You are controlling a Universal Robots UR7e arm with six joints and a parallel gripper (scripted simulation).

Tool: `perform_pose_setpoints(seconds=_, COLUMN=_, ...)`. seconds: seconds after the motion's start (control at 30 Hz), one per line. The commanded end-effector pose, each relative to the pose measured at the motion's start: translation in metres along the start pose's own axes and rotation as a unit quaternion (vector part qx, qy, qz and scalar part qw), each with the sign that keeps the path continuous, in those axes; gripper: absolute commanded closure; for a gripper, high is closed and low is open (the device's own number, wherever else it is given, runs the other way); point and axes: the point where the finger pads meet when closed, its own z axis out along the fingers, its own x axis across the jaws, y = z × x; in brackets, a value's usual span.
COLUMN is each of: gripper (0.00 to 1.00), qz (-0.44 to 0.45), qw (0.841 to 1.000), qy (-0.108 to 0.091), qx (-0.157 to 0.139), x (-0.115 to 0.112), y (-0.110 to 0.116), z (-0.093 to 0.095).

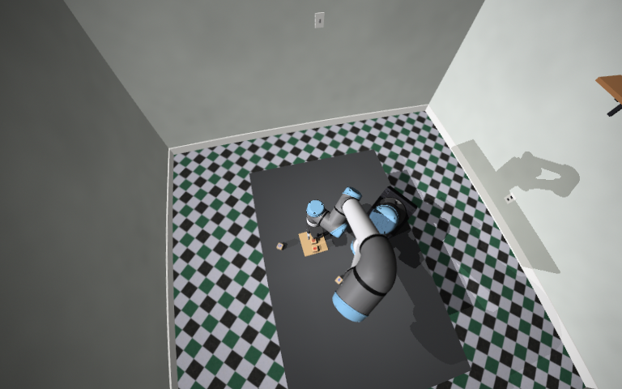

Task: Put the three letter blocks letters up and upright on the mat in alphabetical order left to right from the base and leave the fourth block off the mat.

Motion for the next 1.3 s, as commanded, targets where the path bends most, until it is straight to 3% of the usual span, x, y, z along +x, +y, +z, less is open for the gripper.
perform_pose_setpoints(seconds=0.0, gripper=0.00, qz=0.000, qw=1.000, qy=0.000, qx=0.000, x=0.000, y=0.000, z=0.000)
perform_pose_setpoints(seconds=0.7, gripper=0.00, qz=0.013, qw=1.000, qy=0.000, qx=0.000, x=0.009, y=0.002, z=-0.001)
perform_pose_setpoints(seconds=0.97, gripper=0.00, qz=0.087, qw=0.996, qy=-0.003, qx=-0.002, x=0.061, y=0.008, z=-0.004)
perform_pose_setpoints(seconds=1.03, gripper=0.00, qz=0.087, qw=0.996, qy=-0.003, qx=-0.002, x=0.061, y=0.008, z=-0.004)
perform_pose_setpoints(seconds=1.27, gripper=0.00, qz=0.179, qw=0.984, qy=-0.002, qx=-0.002, x=0.128, y=0.009, z=-0.002)
